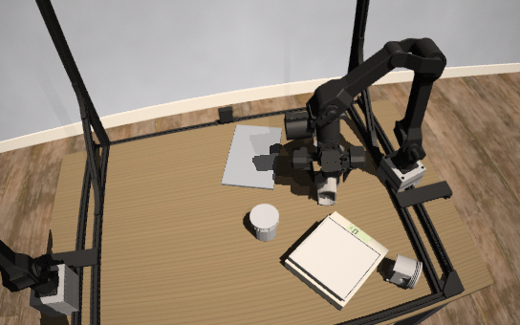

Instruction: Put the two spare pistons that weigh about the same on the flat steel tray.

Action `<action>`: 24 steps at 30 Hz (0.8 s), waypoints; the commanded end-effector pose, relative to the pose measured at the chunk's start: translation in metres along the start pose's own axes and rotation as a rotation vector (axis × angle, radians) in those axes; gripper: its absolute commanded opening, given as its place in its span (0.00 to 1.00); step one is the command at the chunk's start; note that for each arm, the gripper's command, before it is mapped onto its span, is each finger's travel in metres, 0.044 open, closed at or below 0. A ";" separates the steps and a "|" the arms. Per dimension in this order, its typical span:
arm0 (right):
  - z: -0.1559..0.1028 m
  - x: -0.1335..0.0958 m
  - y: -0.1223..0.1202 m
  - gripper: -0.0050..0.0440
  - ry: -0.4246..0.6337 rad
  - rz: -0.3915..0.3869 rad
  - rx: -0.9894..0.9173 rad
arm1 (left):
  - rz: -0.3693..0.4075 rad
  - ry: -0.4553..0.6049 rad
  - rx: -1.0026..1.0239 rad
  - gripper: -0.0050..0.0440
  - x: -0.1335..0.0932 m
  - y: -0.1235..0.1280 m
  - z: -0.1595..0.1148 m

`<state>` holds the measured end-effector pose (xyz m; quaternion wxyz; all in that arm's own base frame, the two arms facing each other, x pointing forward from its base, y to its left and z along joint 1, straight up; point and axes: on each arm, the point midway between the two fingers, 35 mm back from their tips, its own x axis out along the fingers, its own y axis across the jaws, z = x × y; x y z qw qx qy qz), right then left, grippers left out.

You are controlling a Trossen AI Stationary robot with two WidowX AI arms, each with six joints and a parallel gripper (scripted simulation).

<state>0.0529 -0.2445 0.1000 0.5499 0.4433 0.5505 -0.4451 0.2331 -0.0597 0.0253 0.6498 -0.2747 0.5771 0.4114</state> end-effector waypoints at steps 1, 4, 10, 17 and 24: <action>0.000 0.000 0.000 1.00 0.001 0.002 -0.002 | -0.014 -0.005 -0.003 0.87 -0.009 -0.003 0.001; 0.000 0.000 0.000 1.00 0.001 0.002 -0.002 | -0.014 -0.005 -0.003 0.87 -0.014 -0.003 0.001; 0.000 0.000 0.000 1.00 0.001 0.002 -0.002 | -0.014 -0.005 -0.003 0.87 -0.021 -0.003 0.001; 0.000 0.000 0.000 1.00 0.001 0.002 -0.002 | -0.015 -0.005 -0.003 0.87 -0.033 -0.003 0.001; 0.000 0.000 0.000 1.00 0.001 0.002 -0.002 | -0.016 -0.004 -0.004 0.87 -0.049 -0.001 0.004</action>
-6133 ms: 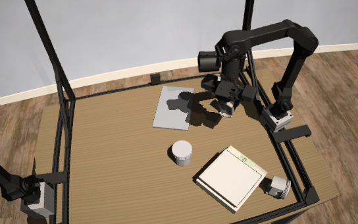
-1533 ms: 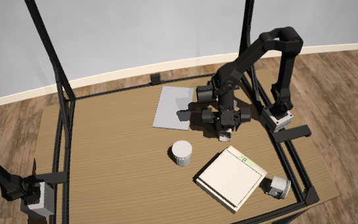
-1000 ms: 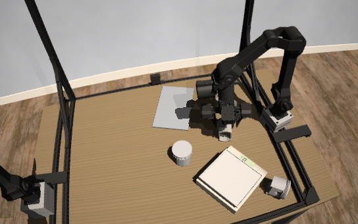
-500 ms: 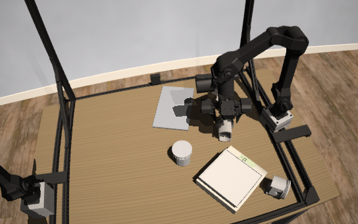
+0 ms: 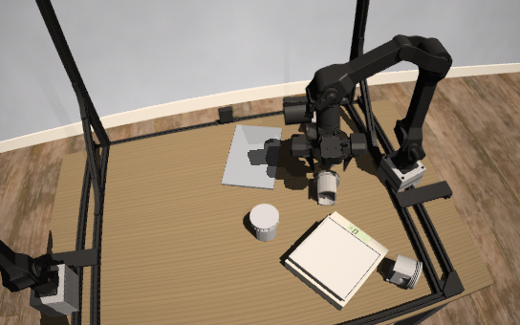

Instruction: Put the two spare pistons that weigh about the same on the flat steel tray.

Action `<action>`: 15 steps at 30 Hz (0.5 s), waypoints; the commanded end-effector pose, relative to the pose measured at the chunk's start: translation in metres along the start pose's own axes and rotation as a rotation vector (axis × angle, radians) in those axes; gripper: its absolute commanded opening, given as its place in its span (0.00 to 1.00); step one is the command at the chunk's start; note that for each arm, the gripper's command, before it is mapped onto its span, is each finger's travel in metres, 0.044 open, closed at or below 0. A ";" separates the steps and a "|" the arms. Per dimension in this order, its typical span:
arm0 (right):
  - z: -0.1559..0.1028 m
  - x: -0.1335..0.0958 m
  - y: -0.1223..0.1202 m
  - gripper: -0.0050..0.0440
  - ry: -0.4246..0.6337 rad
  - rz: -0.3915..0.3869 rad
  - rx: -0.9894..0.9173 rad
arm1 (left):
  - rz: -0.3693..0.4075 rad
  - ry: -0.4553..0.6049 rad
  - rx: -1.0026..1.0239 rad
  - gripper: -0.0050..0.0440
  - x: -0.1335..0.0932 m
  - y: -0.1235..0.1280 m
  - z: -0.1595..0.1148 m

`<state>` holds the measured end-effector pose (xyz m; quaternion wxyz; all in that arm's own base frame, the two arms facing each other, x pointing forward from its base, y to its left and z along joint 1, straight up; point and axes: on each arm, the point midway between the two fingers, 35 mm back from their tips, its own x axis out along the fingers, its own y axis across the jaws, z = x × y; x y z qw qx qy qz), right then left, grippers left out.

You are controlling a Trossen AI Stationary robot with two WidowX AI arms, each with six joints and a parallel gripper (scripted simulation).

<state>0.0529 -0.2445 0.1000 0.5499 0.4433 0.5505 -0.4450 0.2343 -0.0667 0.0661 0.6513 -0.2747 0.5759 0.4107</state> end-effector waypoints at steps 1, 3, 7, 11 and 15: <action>0.000 0.000 0.000 1.00 0.001 0.002 -0.002 | -0.013 -0.001 -0.005 0.87 -0.013 -0.001 0.002; 0.000 0.000 0.000 1.00 0.001 0.002 -0.002 | -0.013 -0.001 -0.005 0.87 -0.022 0.000 0.004; 0.000 0.000 0.000 1.00 0.001 0.002 -0.002 | -0.013 -0.001 -0.005 0.87 -0.042 0.002 0.008; 0.000 0.000 0.000 1.00 0.001 0.002 -0.002 | -0.013 -0.001 -0.005 0.87 -0.061 0.005 0.012; 0.000 0.000 0.000 1.00 0.001 0.002 -0.002 | -0.013 0.001 -0.005 0.87 -0.065 0.005 0.012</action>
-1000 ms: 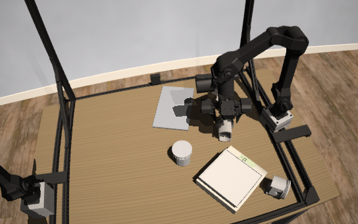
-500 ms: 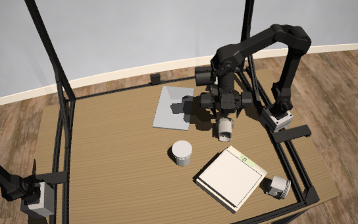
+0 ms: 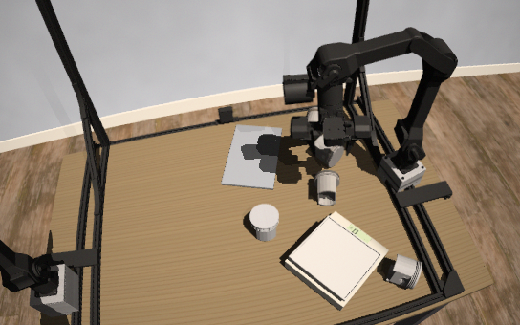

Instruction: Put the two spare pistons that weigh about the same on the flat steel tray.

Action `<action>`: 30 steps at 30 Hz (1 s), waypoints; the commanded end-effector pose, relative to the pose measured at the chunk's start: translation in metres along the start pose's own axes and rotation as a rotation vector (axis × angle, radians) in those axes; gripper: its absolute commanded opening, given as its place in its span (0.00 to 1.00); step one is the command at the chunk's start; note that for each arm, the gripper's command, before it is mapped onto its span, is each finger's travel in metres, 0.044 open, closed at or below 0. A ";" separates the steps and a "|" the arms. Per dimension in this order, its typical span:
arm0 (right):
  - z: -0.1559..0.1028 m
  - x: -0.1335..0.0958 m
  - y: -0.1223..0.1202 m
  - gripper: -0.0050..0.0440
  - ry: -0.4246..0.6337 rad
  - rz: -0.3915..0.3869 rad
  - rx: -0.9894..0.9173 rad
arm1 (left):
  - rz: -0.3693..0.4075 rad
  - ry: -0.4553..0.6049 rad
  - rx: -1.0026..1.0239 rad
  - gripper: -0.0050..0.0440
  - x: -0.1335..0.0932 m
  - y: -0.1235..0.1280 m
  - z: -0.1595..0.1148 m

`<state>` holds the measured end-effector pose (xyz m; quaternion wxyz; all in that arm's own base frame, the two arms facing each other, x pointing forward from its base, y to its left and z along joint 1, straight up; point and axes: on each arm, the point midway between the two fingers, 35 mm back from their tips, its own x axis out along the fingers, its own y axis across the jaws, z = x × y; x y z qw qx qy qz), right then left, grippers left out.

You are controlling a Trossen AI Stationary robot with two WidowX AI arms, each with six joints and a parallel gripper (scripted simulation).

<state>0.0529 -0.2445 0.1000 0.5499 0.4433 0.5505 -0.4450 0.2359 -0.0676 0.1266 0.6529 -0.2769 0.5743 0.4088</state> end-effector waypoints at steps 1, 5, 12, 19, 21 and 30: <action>0.000 0.000 0.000 1.00 0.001 0.002 -0.002 | -0.006 0.002 -0.004 0.87 -0.006 0.000 0.001; 0.000 0.000 0.000 1.00 0.001 0.002 -0.002 | -0.019 0.007 0.075 0.87 -0.006 0.000 0.001; 0.000 0.000 0.000 1.00 0.001 0.002 -0.002 | -0.049 0.018 0.259 0.87 -0.006 0.000 0.001; 0.000 0.000 0.000 1.00 0.001 0.002 -0.002 | -0.071 0.026 0.390 0.87 -0.006 0.000 0.001; 0.000 0.000 0.000 1.00 0.001 0.002 -0.002 | -0.080 0.029 0.442 0.87 -0.006 0.000 0.001; 0.000 0.000 0.000 1.00 0.001 0.002 -0.002 | -0.119 0.044 0.679 0.87 -0.006 0.000 0.001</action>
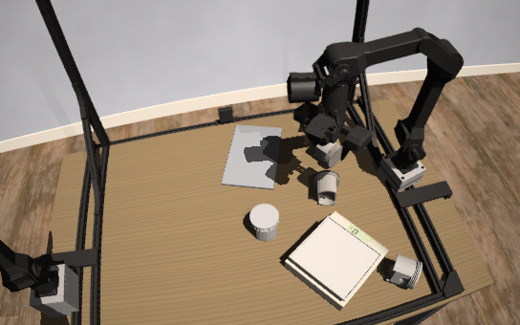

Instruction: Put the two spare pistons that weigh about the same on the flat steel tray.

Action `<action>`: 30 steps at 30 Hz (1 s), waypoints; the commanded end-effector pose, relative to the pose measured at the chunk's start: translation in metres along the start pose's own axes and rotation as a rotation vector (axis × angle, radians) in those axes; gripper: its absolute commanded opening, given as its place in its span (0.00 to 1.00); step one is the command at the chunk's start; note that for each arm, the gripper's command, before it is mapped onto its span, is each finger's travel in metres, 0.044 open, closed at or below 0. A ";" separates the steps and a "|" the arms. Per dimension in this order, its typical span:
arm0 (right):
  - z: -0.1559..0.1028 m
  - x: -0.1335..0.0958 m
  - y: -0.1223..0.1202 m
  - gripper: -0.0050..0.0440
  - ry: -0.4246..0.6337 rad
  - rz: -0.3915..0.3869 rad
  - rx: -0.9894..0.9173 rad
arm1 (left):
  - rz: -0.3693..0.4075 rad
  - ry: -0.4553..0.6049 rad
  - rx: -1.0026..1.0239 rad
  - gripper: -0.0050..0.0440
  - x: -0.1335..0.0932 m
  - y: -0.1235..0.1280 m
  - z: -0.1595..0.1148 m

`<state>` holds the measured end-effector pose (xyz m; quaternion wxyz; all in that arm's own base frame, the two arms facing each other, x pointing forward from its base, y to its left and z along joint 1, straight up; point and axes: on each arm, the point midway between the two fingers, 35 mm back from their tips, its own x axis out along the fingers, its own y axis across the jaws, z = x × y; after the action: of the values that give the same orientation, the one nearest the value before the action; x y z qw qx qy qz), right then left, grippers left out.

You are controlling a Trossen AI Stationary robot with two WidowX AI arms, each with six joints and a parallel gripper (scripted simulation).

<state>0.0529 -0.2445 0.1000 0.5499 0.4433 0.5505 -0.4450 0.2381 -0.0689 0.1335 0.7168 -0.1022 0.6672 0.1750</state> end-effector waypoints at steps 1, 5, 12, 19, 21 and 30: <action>0.000 0.000 0.000 1.00 0.001 0.002 -0.002 | -0.017 0.010 0.087 0.87 0.001 0.001 -0.002; 0.000 0.000 0.000 1.00 0.001 0.002 -0.002 | -0.031 0.015 0.165 0.87 0.001 0.001 -0.002; 0.000 0.000 0.000 1.00 0.001 0.002 -0.002 | -0.057 0.025 0.323 0.87 0.001 0.001 -0.002; 0.000 0.000 0.000 1.00 0.001 0.002 -0.002 | -0.087 0.036 0.507 0.87 0.001 0.001 -0.002; 0.000 0.000 0.000 1.00 0.001 0.002 -0.002 | -0.096 0.040 0.559 0.87 0.001 0.001 -0.002; 0.000 0.000 0.000 1.00 0.001 0.002 -0.002 | -0.118 0.052 0.687 0.87 0.003 0.002 -0.002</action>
<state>0.0529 -0.2445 0.1000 0.5499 0.4433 0.5505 -0.4450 0.2359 -0.0680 0.1321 0.7056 0.0964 0.6960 -0.0920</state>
